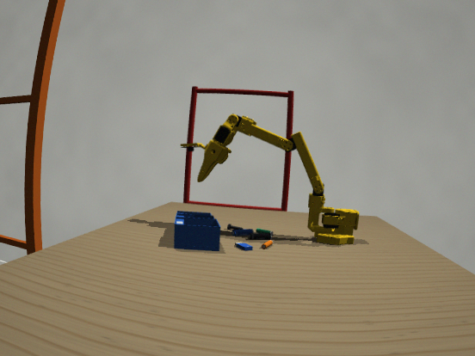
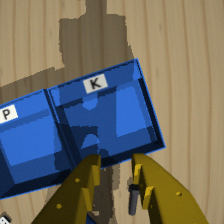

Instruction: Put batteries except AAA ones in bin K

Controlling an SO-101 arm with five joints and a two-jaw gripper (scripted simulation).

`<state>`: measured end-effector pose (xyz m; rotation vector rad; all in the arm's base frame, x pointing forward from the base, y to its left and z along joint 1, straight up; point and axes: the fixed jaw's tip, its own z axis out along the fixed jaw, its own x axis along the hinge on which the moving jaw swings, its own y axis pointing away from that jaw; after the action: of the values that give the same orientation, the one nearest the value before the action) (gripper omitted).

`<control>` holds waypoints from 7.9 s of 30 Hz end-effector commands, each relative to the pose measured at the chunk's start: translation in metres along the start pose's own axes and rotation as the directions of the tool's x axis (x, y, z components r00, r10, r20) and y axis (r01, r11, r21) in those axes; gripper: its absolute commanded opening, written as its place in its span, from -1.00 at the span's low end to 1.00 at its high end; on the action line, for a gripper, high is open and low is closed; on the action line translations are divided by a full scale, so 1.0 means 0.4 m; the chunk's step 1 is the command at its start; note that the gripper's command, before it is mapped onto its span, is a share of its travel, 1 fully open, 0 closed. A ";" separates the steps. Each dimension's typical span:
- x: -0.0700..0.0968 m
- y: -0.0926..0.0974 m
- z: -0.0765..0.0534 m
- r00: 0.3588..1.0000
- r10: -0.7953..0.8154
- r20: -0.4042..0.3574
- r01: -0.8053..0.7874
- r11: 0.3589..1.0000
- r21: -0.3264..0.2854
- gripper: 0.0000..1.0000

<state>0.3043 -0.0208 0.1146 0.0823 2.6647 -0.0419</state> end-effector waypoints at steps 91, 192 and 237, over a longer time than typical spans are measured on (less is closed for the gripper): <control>0.008 -0.011 0.055 0.993 0.032 0.117 -0.033 0.999 0.007 -0.87; 0.063 0.202 0.009 0.969 -0.209 0.128 0.225 0.967 -0.124 -0.87; 0.117 0.404 -0.034 0.888 -0.433 0.154 0.458 0.855 -0.242 -0.87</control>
<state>0.2636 0.1390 0.0893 -0.6280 2.5564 0.1499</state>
